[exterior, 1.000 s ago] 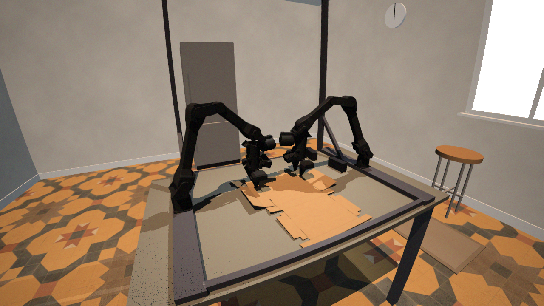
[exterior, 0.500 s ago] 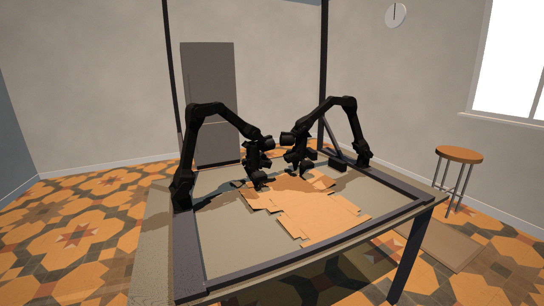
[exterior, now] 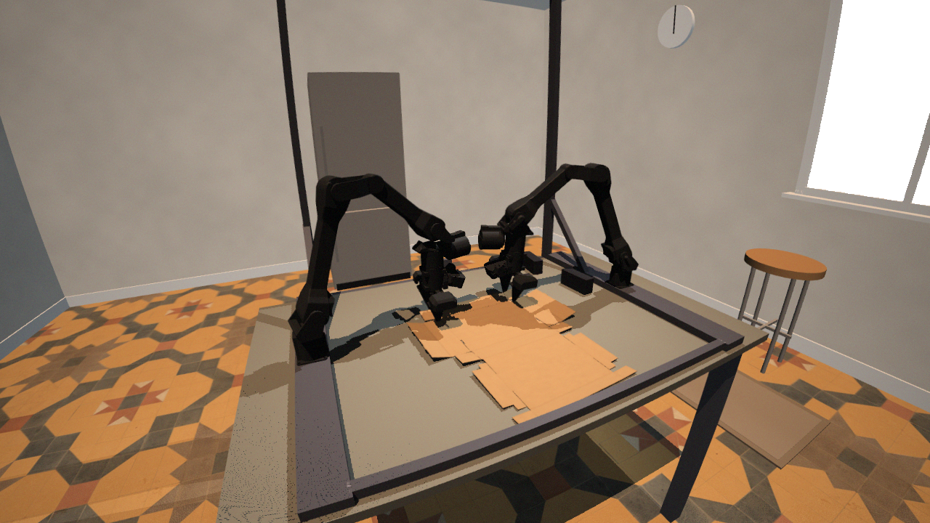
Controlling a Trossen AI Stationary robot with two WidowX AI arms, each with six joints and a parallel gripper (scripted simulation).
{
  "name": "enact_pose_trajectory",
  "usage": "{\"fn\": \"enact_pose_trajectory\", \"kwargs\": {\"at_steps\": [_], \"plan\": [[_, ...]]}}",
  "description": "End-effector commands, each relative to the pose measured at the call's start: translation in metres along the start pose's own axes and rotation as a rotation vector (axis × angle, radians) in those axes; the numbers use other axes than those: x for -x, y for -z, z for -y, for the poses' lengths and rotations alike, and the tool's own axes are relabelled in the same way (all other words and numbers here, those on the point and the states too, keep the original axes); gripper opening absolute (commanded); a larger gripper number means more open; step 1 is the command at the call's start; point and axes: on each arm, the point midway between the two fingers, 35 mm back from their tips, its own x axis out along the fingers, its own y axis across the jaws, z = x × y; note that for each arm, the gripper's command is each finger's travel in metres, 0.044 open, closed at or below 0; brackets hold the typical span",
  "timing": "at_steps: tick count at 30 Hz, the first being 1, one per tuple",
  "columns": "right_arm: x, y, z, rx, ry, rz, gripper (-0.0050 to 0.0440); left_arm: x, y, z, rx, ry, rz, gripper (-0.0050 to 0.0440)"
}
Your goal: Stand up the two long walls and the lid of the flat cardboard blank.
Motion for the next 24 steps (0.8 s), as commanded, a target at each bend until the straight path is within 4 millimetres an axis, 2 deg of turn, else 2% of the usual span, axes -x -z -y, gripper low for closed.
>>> {"fn": "enact_pose_trajectory", "kwargs": {"at_steps": [1, 9, 14, 24], "plan": [[-0.0135, -0.0039, -0.0002, 0.005, -0.004, -0.002, 0.0265, -0.0145, -0.0017, 0.0001, -0.005, 0.005, -0.005, 0.0265], [-0.0140, -0.0039, -0.0001, 0.005, -0.004, -0.002, 0.0265, -0.0175, -0.0017, -0.0001, -0.005, 0.005, -0.005, 0.0265], [-0.0138, -0.0039, 0.0038, 0.005, -0.003, -0.002, 0.0232, -0.0173, -0.0017, -0.0040, -0.005, 0.005, -0.005, 0.0231], [-0.0163, -0.0039, 0.0047, 0.005, -0.004, -0.001, 0.0220, -0.0202, -0.0016, -0.0049, -0.005, 0.005, -0.005, 0.0220]]}}
